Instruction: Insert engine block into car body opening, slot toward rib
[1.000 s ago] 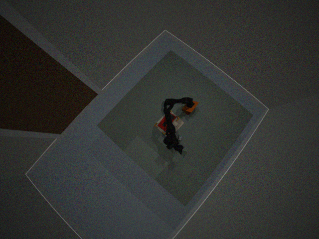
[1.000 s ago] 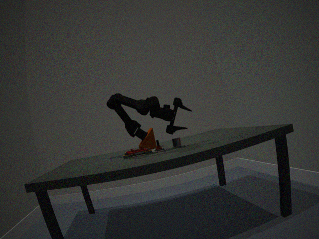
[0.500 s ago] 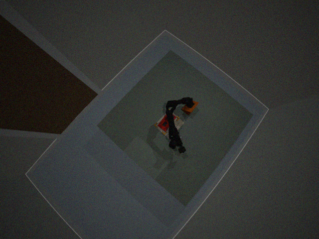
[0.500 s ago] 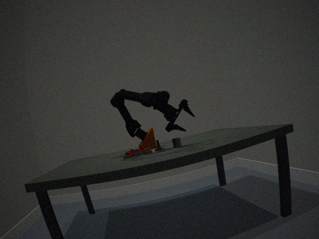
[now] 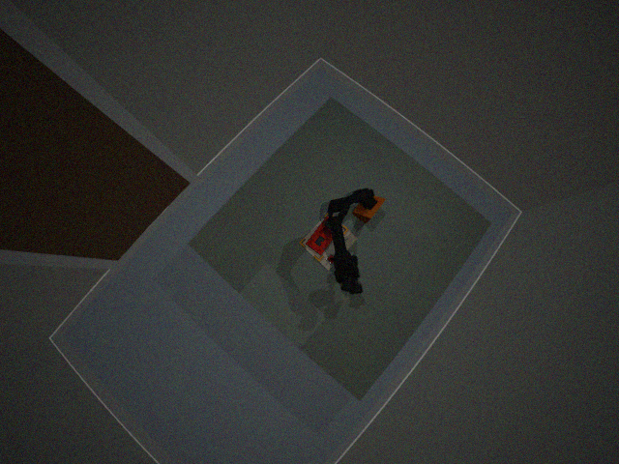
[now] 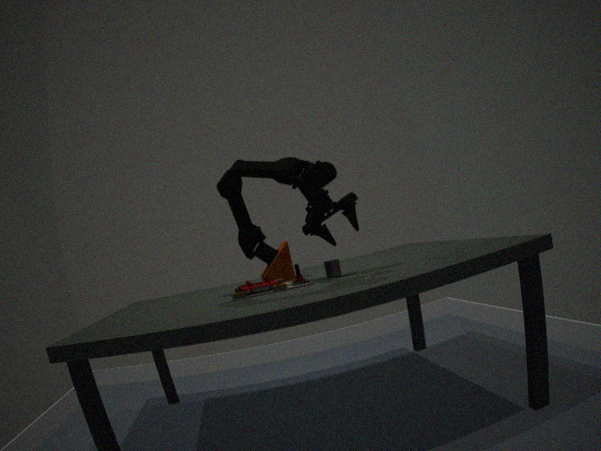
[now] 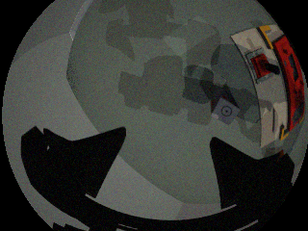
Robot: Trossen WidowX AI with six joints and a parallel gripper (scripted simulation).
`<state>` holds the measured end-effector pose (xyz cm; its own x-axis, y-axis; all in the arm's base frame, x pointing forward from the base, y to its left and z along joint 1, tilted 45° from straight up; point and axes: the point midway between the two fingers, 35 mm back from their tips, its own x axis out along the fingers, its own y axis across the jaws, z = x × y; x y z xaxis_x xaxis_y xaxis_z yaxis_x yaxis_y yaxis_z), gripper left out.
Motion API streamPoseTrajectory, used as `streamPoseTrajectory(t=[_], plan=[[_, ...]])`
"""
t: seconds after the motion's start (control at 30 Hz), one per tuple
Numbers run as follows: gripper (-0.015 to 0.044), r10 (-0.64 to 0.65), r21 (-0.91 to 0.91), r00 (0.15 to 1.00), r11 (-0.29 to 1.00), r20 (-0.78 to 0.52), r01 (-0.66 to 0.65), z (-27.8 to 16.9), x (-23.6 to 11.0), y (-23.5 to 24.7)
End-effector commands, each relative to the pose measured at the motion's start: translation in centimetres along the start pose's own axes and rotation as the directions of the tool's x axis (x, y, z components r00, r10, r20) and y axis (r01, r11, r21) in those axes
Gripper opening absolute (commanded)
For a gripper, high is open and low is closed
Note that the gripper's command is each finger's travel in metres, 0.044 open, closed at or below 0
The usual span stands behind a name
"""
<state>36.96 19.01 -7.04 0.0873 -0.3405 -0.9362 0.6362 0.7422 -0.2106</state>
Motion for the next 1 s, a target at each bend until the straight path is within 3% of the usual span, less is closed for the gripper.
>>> streamPoseTrajectory(t=[0.0, 0.33, 0.53, 0.73, 0.97], plan=[[0.044, -0.087, 0.067, 0.995, 0.994, 0.054, 0.083, -0.2, -0.9, -0.9], [0.044, -0.298, 0.241, 0.924, 0.94, 0.24, 0.241, -0.4, -4.1, -3.4], [0.044, -0.309, 0.252, 0.916, 0.936, 0.254, 0.246, -0.4, -4.4, -3.5], [0.044, -0.31, 0.252, 0.916, 0.936, 0.256, 0.246, 0.7, 0.0, -5.1], [0.044, -0.31, 0.252, 0.916, 0.936, 0.256, 0.246, 1.0, 1.1, -5.5]])
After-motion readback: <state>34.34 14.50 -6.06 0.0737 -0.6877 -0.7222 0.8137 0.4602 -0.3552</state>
